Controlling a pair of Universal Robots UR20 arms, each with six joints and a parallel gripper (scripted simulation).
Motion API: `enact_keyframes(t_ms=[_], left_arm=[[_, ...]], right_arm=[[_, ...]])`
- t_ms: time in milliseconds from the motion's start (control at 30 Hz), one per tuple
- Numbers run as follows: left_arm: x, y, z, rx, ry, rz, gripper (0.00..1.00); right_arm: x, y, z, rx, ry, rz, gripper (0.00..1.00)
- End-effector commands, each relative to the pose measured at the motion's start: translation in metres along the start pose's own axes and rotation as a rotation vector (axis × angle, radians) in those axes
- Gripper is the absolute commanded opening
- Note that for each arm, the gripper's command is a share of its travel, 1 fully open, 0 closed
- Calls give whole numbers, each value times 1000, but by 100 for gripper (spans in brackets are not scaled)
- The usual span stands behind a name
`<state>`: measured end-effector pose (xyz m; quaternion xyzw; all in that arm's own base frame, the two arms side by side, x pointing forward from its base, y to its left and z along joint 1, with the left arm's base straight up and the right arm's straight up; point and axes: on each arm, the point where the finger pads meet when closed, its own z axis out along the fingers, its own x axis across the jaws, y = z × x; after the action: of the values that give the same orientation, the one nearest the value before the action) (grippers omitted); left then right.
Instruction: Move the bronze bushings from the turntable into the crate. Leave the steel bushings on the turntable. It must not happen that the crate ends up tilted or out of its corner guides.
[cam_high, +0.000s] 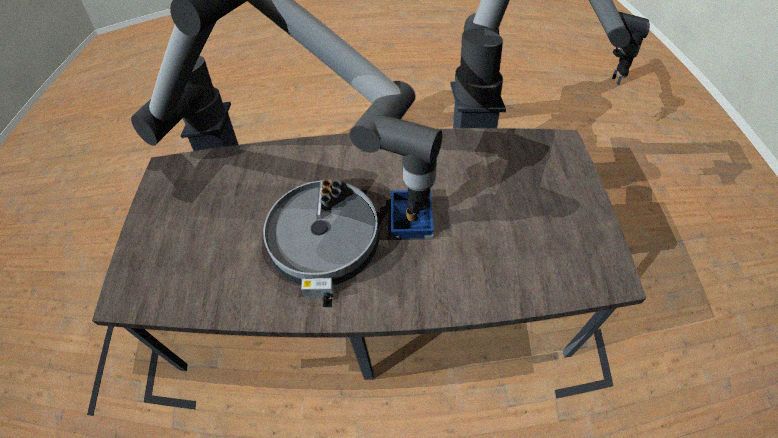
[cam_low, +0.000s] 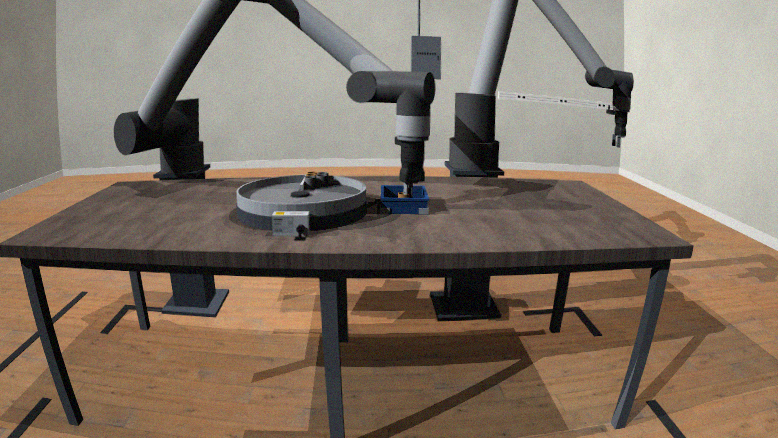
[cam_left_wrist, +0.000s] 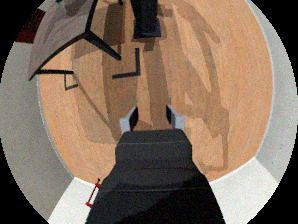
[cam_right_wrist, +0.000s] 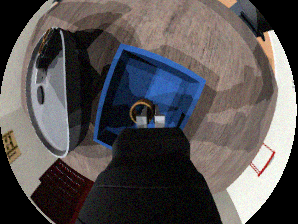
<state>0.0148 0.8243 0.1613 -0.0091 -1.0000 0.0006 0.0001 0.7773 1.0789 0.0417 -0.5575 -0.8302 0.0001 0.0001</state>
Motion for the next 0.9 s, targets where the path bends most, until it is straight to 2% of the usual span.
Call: enact_keyframes(t_ms=[0, 600, 633, 867], left_arm=[[0, 0, -1, -1, 0, 0, 100], [0, 0, -1, -1, 0, 0, 100], [0, 0, -1, -1, 0, 0, 100], [0, 0, -1, -1, 0, 0, 100]], right_arm=[[0, 0, -1, -1, 1, 0, 0], [0, 0, -1, -1, 1, 0, 0], [0, 0, -1, -1, 1, 0, 38], [0, 0, -1, -1, 1, 0, 38]])
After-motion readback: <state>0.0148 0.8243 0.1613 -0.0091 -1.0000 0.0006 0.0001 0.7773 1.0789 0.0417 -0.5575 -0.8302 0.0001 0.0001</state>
